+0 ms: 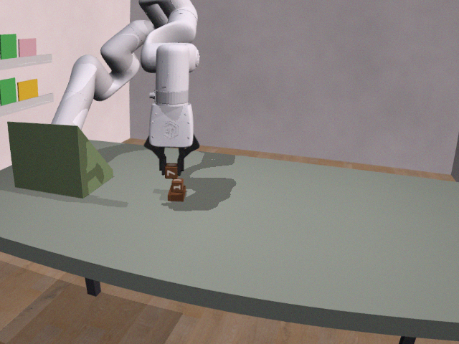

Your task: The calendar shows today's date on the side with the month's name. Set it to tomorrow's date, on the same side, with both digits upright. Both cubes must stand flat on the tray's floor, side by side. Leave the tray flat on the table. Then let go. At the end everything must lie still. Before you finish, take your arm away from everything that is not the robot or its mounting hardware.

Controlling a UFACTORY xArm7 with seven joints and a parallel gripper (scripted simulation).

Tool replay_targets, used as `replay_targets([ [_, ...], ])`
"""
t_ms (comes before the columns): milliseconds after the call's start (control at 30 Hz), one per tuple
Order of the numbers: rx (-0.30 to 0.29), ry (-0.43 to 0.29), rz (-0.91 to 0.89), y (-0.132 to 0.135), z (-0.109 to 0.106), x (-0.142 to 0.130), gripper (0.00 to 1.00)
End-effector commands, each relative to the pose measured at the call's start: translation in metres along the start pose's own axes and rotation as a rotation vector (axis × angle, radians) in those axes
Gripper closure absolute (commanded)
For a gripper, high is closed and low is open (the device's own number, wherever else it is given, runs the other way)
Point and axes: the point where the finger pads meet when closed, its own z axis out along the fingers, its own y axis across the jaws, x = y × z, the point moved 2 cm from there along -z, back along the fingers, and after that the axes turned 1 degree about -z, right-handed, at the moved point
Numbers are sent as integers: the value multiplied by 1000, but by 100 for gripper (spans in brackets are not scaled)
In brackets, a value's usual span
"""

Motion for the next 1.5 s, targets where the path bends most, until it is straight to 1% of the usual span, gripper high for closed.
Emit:
replay_targets([
  [0, -2, -2, 0, 0, -8, 0, 73],
  [267, -2, -2, 0, 1, -8, 1, 73],
  [300, -2, -3, 1, 1, -9, 6, 73],
  [333, -2, -4, 2, 3, -11, 18, 73],
  [400, -2, -4, 4, 4, -15, 53, 73],
  [433, -2, -4, 4, 4, -15, 53, 73],
  [467, -2, -3, 4, 4, -16, 70, 73],
  [500, -2, -3, 4, 4, -16, 70, 73],
  [533, -2, -2, 4, 3, -17, 82, 73],
  [567, -2, -1, 4, 2, -17, 87, 73],
  [1100, -2, -1, 4, 2, -16, 89, 73],
  [1333, -2, -2, 4, 2, -5, 89, 73],
  [1400, -2, -2, 4, 2, -5, 89, 73],
  [1467, -2, -2, 4, 2, 0, 89, 73],
])
